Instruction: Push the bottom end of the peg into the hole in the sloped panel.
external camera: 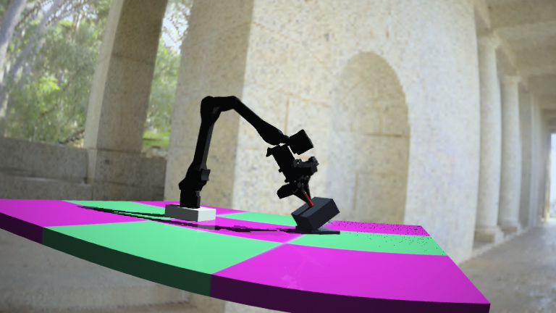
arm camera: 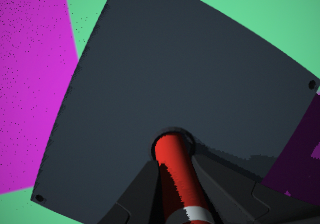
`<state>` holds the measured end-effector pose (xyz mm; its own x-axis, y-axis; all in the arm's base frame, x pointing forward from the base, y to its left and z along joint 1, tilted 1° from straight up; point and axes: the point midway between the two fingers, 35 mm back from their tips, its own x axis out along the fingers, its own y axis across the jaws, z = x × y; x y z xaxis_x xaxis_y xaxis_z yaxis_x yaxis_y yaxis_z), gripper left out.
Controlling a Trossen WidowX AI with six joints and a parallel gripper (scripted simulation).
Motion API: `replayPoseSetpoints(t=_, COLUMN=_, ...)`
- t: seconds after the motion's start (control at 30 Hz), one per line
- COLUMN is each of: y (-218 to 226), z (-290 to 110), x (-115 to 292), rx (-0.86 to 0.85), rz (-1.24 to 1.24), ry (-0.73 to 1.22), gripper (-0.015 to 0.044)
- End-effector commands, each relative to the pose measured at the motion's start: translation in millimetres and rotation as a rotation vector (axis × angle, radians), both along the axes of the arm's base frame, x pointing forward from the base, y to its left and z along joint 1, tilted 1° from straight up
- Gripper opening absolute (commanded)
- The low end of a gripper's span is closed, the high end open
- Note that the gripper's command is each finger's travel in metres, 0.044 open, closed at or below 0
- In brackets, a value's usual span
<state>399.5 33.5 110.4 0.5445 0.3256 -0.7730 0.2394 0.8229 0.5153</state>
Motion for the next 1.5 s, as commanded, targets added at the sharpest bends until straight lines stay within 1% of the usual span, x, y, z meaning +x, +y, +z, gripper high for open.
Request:
replayPoseSetpoints(t=0.0, y=-0.4, z=-2.7, x=0.7, rx=-0.002, rz=-0.008, ry=0.004, gripper=0.0000)
replayPoseSetpoints(t=0.77, y=1.2, z=-5.0, x=2.3, rx=0.000, rz=0.000, ry=-0.001, gripper=0.0000)
replayPoseSetpoints(t=1.3, y=0.0, z=-2.4, x=1.0, rx=0.000, rz=-0.001, ry=0.000, gripper=0.0420)
replayPoseSetpoints(t=1.33, y=-0.6, z=-1.1, x=0.4, rx=0.000, rz=-0.001, ry=0.000, gripper=0.0440)
replayPoseSetpoints(t=1.47, y=-3.5, z=5.1, x=-3.0, rx=-0.001, rz=-0.002, ry=0.002, gripper=0.0440)
